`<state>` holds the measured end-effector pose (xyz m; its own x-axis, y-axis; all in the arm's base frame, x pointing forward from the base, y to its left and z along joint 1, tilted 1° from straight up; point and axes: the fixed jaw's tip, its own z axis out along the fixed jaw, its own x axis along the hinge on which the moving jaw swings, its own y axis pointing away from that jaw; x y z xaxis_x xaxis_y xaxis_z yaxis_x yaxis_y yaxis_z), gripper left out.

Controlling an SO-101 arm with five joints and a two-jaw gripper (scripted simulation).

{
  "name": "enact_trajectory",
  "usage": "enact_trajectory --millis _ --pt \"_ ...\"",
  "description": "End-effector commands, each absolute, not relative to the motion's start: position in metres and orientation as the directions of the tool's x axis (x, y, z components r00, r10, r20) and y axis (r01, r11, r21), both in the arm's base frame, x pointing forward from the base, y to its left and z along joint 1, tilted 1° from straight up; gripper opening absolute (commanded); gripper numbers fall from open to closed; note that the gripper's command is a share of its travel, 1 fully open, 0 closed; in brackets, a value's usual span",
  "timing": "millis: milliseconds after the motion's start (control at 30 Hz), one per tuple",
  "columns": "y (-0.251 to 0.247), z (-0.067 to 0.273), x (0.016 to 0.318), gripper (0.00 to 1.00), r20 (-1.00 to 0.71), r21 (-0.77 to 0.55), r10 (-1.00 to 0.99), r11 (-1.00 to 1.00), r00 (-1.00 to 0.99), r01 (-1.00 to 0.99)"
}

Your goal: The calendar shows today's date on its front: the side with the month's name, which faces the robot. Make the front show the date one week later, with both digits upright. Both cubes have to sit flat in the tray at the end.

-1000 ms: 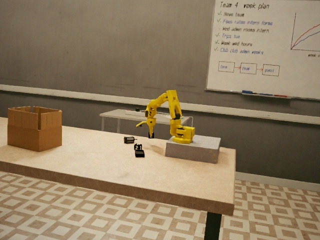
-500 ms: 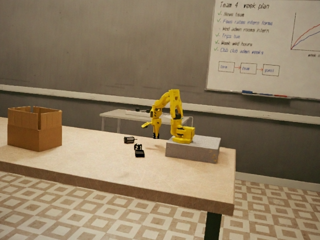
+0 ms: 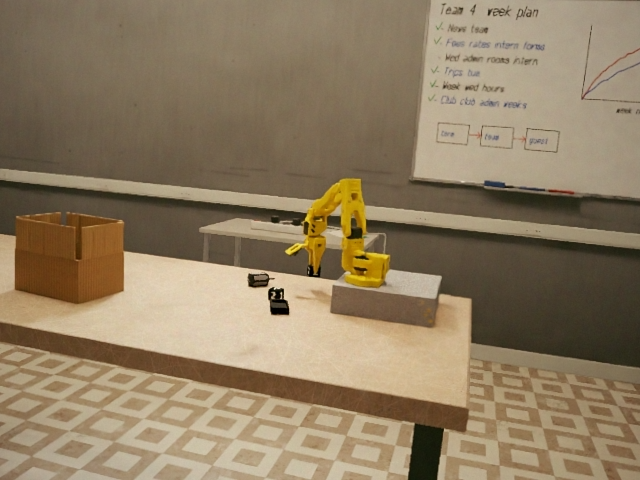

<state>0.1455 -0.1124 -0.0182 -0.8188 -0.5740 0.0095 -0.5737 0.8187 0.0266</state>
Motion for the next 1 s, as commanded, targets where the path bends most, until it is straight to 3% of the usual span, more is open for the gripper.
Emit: enact_trajectory --millis 0,967 --pt "-0.1147 -0.0154 0.1458 0.0 0.0 0.0 -0.579 0.815 -0.815 -0.579" --pt "-0.1147 -0.0214 0.1458 0.0 0.0 0.0 -0.579 0.815 -0.815 -0.579"
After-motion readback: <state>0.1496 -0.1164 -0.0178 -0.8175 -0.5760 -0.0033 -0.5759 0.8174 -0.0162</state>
